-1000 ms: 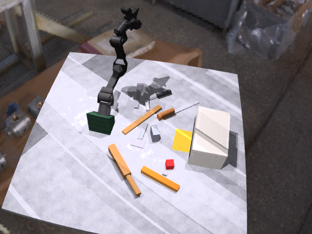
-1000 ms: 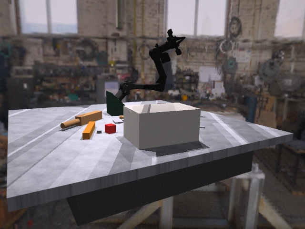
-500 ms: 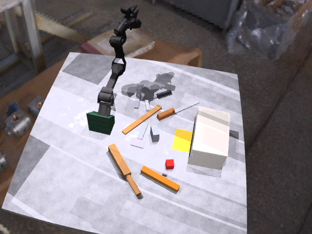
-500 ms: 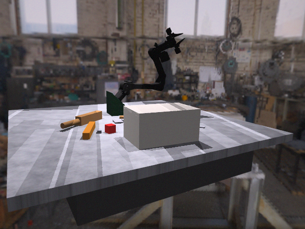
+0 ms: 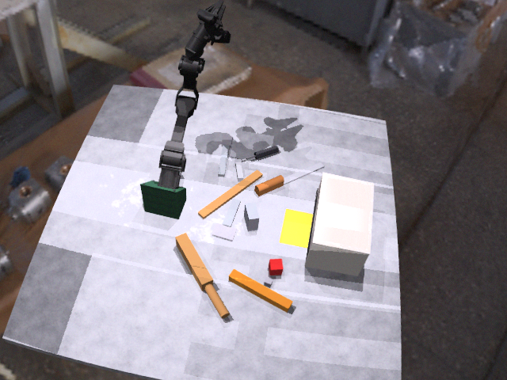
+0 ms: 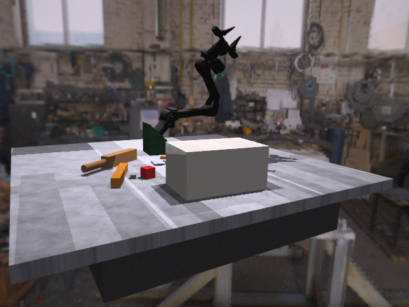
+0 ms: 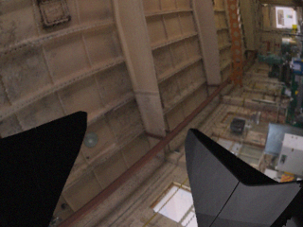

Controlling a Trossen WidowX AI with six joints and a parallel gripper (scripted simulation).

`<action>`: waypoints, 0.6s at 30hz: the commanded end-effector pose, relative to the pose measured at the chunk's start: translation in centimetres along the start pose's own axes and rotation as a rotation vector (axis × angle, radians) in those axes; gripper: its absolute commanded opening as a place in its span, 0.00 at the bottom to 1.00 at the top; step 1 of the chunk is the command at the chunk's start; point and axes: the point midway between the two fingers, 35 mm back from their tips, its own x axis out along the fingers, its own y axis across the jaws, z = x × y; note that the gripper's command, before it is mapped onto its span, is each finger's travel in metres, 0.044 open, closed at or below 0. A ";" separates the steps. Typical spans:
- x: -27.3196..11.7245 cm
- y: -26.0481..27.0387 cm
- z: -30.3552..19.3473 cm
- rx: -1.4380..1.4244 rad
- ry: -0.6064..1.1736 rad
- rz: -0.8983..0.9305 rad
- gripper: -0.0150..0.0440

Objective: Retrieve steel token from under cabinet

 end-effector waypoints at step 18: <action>-0.1 9.5 7.2 0.479 -0.128 0.292 0.71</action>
